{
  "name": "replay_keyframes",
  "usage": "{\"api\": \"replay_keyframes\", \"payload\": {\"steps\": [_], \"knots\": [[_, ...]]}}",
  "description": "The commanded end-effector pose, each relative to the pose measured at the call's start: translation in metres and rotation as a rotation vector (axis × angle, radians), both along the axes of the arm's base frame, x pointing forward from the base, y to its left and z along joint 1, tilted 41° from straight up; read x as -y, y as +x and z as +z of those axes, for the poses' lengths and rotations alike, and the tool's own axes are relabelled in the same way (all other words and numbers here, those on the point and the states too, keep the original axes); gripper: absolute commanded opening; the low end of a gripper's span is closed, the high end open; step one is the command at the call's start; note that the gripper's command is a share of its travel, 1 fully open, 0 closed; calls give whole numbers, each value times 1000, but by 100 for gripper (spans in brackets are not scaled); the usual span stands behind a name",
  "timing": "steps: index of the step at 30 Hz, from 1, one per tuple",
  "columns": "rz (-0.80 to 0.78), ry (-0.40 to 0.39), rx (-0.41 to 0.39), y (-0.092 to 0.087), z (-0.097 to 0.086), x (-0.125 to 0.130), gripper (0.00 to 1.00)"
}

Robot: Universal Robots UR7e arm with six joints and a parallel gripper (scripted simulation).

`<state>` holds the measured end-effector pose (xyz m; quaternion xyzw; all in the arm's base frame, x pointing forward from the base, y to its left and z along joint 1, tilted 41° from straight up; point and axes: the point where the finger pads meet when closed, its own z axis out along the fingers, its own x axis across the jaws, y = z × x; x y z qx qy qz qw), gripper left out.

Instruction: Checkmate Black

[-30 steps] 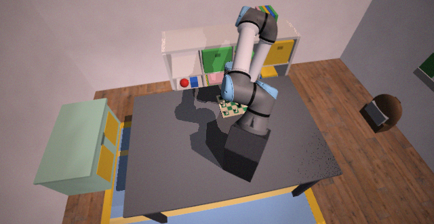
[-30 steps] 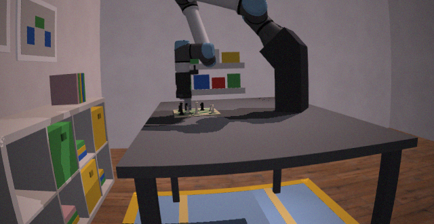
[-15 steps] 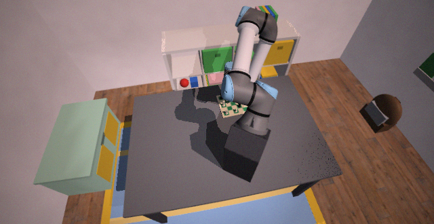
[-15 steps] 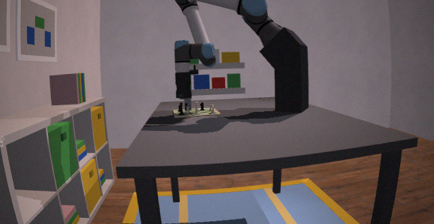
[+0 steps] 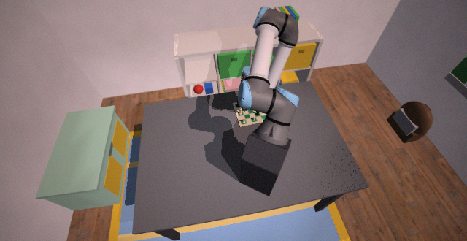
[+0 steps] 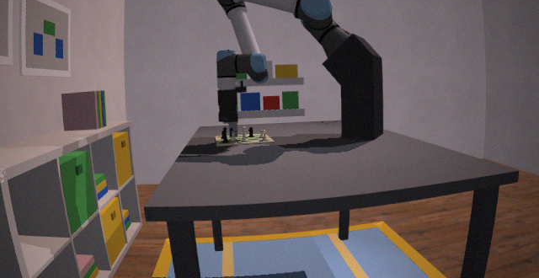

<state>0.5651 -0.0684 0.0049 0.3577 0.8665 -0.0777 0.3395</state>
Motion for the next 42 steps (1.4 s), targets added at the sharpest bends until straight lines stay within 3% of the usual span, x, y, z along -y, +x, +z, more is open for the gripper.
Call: {"api": "replay_keyframes", "payload": {"steps": [1,14,29,42], "knots": [[0,0,1,0,1,0,0],[0,0,1,-15,22,-11,0],[0,0,1,-49,70,-35,0],[0,0,1,-53,76,-38,0]]}}
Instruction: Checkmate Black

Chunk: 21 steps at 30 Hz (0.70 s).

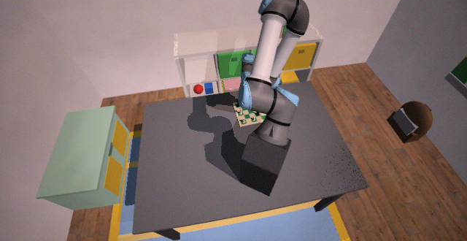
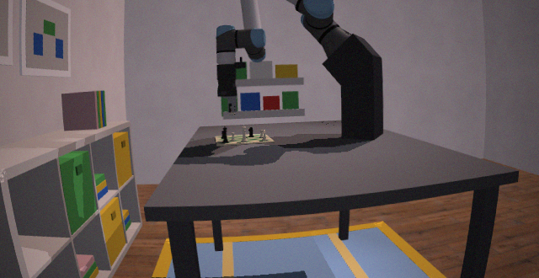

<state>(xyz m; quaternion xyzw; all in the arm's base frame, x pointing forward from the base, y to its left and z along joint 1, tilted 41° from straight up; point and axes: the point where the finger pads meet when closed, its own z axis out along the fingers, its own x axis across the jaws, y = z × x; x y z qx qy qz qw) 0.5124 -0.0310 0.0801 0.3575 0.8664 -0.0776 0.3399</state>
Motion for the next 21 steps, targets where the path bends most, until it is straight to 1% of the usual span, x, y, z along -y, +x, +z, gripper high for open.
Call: {"api": "replay_keyframes", "payload": {"steps": [1,8,12,14,21], "knots": [[0,0,0,-1,1,-1,0],[5,-4,-2,2,3,-1,0],[54,-38,-26,24,18,-5,0],[67,-47,-32,30,22,-6,0],[68,-48,-33,30,23,-7,0]]}}
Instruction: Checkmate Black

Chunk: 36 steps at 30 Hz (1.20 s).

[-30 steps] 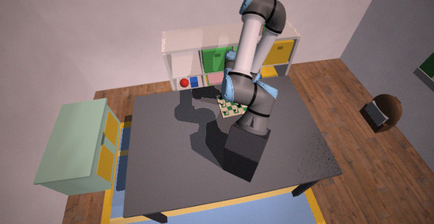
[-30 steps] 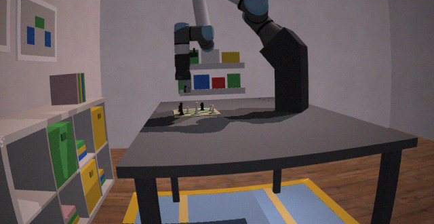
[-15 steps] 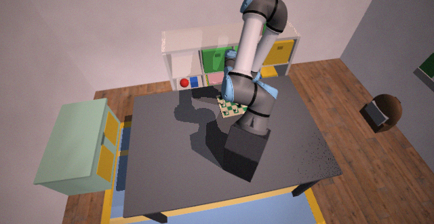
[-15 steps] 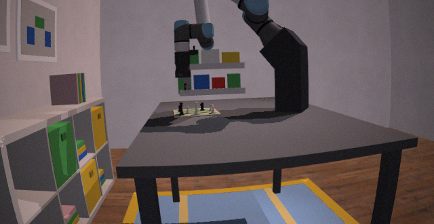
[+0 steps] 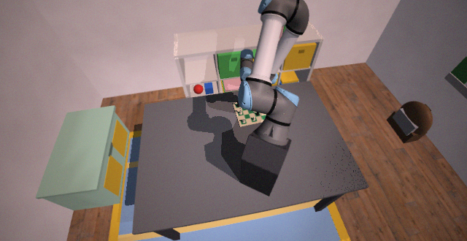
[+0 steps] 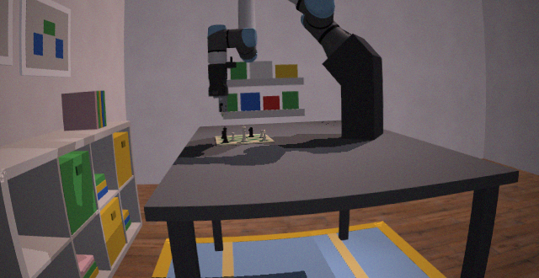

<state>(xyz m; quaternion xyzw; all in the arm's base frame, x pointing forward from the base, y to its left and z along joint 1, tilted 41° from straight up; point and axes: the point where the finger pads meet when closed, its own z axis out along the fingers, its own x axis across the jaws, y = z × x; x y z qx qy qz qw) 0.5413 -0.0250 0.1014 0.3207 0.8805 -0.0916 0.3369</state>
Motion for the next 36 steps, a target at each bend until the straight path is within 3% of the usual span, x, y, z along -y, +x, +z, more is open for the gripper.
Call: {"api": "replay_keyframes", "payload": {"steps": [1,10,19,31,36], "knots": [[4,-3,-2,1,1,-1,0],[4,-3,-2,2,0,0,0],[4,-3,-3,12,-14,7,0],[4,-3,-3,43,-56,28,0],[4,-3,-3,49,-64,32,0]]}}
